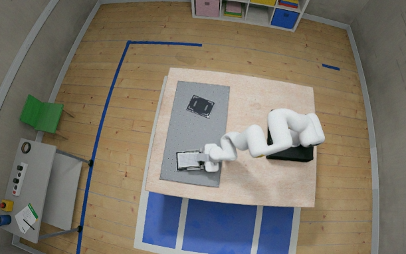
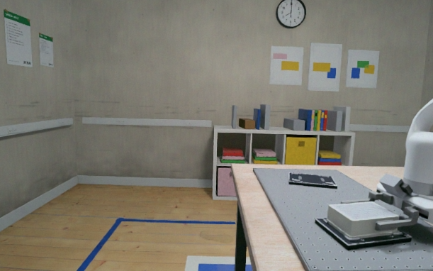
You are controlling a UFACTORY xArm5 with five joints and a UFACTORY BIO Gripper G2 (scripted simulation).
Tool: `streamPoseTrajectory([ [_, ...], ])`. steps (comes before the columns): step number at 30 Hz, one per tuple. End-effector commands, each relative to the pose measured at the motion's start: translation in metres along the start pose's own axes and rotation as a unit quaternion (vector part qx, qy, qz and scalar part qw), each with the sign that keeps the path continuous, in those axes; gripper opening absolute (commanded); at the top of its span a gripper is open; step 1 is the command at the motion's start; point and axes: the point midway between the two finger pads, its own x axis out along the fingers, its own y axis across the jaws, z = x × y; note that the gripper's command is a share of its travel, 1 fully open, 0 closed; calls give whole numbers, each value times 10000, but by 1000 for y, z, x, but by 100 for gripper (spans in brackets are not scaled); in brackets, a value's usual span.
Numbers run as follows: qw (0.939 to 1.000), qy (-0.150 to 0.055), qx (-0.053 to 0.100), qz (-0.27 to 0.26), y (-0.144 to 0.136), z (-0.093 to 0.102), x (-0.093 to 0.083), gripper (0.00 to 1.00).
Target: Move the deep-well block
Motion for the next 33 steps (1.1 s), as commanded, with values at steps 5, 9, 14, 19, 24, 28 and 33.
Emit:
streamPoseTrajectory([
  [5, 10000, -19, 16, 0, 0, 27, 1, 37],
  [9, 10000, -19, 16, 0, 0, 38, 1, 37],
  [14, 10000, -19, 16, 0, 0, 46, 1, 37],
  [19, 10000, -19, 16, 0, 0, 59, 1, 37],
  [24, 10000, -20, 16, 0, 0, 69, 1, 37],
  [28, 10000, -20, 16, 0, 0, 69, 1, 37],
  [33, 10000, -20, 16, 0, 0, 69, 1, 37],
])
